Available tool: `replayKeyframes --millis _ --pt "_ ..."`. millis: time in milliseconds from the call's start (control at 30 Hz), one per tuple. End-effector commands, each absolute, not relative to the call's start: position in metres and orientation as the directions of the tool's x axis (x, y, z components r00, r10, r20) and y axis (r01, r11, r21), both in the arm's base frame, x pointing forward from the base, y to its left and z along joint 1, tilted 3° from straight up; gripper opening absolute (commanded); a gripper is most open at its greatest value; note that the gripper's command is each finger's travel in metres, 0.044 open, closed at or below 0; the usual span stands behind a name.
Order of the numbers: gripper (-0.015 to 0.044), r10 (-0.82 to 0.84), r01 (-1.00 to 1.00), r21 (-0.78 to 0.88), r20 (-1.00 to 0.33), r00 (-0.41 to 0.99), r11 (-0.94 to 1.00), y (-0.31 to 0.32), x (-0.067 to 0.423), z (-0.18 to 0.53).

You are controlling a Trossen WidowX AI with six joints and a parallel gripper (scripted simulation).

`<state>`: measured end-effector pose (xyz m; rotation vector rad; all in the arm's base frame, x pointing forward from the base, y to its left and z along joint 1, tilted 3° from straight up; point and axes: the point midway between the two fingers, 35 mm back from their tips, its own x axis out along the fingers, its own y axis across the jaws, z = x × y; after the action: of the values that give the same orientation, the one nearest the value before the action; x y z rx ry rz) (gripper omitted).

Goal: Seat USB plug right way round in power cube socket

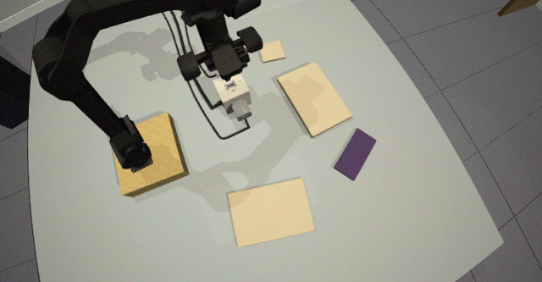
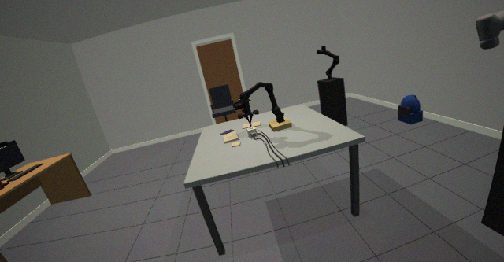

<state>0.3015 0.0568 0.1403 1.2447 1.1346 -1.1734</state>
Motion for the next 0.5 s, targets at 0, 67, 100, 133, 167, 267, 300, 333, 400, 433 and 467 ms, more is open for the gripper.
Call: replayKeyframes --millis 0,67,100,133,167,267,300,333,400,433,467 --pt "0.0 -0.023 0.997 0.078 -0.997 0.077 -0.022 0.0563 0.3021 0.1396" --pt "0.0 -0.024 0.997 0.078 -0.997 0.077 -0.022 0.0562 0.3021 0.1394" --pt "0.0 -0.025 0.997 0.078 -0.997 0.077 -0.022 0.0561 0.3021 0.1392" --pt "0.0 -0.026 0.997 0.078 -0.997 0.077 -0.022 0.0561 0.3022 0.1391" --pt "0.0 -0.027 0.997 0.078 -0.997 0.077 -0.023 0.0561 0.3022 0.139" --pt "0.0 -0.029 0.997 0.078 -0.997 0.077 -0.023 0.0559 0.3022 0.1387" --pt "0.0 -0.03 0.997 0.078 -0.997 0.077 -0.023 0.0559 0.3022 0.1385" --pt "0.0 -0.03 0.997 0.078 -0.997 0.077 -0.023 0.0558 0.3022 0.1384" --pt "0.0 -0.032 0.997 0.078 -0.997 0.077 -0.024 0.0557 0.3023 0.1382" --pt "0.0 -0.033 0.997 0.078 -0.996 0.077 -0.024 0.0557 0.3023 0.1381" --pt "0.0 -0.034 0.997 0.078 -0.996 0.077 -0.024 0.0556 0.3023 0.1379"
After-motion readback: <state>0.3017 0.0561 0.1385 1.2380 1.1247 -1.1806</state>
